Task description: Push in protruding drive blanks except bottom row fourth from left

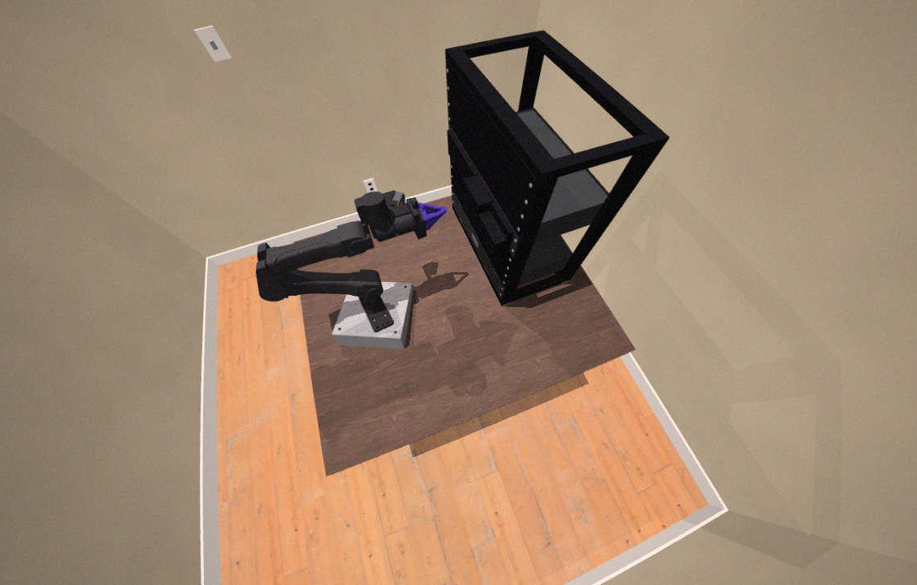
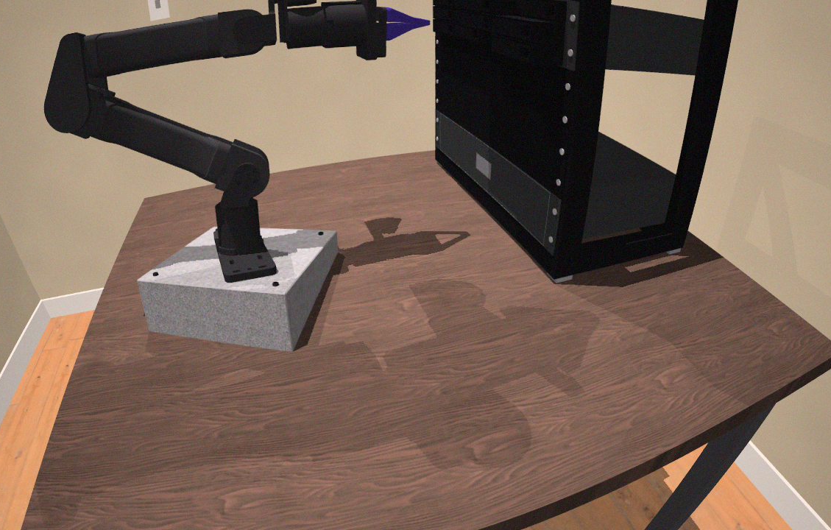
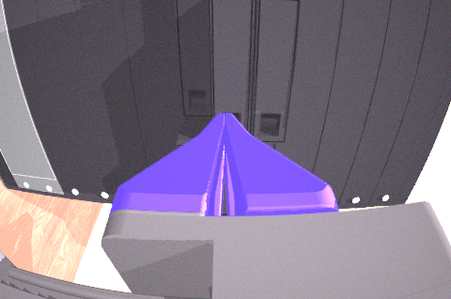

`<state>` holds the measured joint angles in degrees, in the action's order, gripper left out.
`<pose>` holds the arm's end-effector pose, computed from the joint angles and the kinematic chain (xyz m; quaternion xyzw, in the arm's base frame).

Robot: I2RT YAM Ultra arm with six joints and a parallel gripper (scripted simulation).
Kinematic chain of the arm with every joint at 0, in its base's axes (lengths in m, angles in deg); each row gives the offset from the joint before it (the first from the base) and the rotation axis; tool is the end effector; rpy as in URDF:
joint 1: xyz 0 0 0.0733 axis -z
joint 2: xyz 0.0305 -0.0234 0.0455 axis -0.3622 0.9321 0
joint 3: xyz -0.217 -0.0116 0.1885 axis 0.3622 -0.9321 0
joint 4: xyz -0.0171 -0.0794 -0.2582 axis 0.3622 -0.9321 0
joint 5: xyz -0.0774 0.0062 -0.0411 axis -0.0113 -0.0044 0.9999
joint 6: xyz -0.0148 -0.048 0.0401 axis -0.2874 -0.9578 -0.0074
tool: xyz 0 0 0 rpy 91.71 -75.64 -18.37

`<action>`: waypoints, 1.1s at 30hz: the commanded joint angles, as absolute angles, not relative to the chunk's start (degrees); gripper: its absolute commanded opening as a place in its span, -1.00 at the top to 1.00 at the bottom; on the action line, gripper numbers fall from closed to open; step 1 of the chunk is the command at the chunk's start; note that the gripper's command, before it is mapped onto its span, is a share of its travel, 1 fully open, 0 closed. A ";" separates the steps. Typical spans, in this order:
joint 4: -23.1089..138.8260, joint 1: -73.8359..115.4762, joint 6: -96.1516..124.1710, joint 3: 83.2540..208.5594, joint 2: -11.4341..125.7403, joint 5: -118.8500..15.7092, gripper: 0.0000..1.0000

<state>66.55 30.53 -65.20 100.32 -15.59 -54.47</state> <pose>0.1409 -0.0200 0.3239 -0.4107 0.5514 -0.5004 0.5263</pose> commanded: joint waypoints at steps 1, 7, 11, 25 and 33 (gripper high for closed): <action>65.84 29.53 -65.43 102.60 -16.97 -51.16 1.00; 67.51 29.61 -65.35 102.64 -14.64 -50.84 1.00; 70.40 30.02 -65.34 102.85 -11.52 -50.90 1.00; 81.67 30.75 -65.31 106.05 3.01 -51.23 1.00; 82.23 30.75 -65.30 106.36 3.76 -51.23 1.00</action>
<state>80.32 29.94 -65.26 104.06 3.11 -51.63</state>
